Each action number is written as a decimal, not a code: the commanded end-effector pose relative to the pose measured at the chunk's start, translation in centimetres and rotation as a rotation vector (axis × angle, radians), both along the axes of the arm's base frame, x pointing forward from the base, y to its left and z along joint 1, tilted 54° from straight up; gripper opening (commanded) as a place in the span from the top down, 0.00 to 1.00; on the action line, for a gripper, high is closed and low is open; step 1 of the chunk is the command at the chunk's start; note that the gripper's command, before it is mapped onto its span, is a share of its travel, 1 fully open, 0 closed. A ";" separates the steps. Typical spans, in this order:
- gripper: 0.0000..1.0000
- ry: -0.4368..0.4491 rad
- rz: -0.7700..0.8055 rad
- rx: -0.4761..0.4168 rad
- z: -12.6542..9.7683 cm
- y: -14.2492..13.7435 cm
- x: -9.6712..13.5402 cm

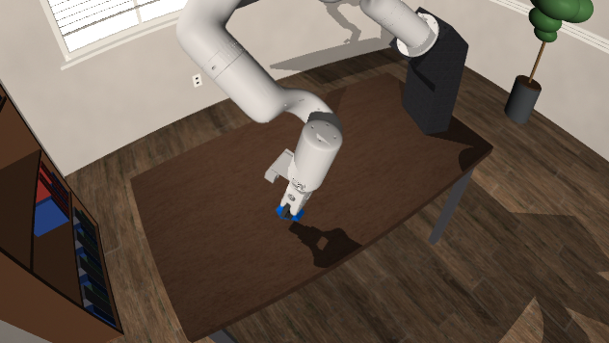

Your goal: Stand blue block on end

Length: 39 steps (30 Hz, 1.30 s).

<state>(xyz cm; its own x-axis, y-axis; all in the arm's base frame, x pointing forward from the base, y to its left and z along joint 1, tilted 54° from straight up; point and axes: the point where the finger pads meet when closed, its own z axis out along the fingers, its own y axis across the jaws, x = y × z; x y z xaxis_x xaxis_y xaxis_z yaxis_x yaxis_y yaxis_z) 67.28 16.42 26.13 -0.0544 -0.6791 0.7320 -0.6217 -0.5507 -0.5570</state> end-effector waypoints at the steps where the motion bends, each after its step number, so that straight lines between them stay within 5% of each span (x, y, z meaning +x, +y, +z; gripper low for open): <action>1: 0.66 0.041 0.044 0.047 0.3 -0.2 0.0; 13: 0.66 0.059 0.062 0.068 0.2 -0.3 0.1; 21: 0.66 0.178 0.183 0.202 0.4 -0.4 0.1; 39: 0.66 0.241 0.247 0.275 0.5 -0.7 0.3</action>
<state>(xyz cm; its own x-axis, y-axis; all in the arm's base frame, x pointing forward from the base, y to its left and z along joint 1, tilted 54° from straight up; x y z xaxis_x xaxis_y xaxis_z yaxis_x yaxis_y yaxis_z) 67.37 15.79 26.61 0.2244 -0.8056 0.5483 -0.6210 -0.5518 -0.5567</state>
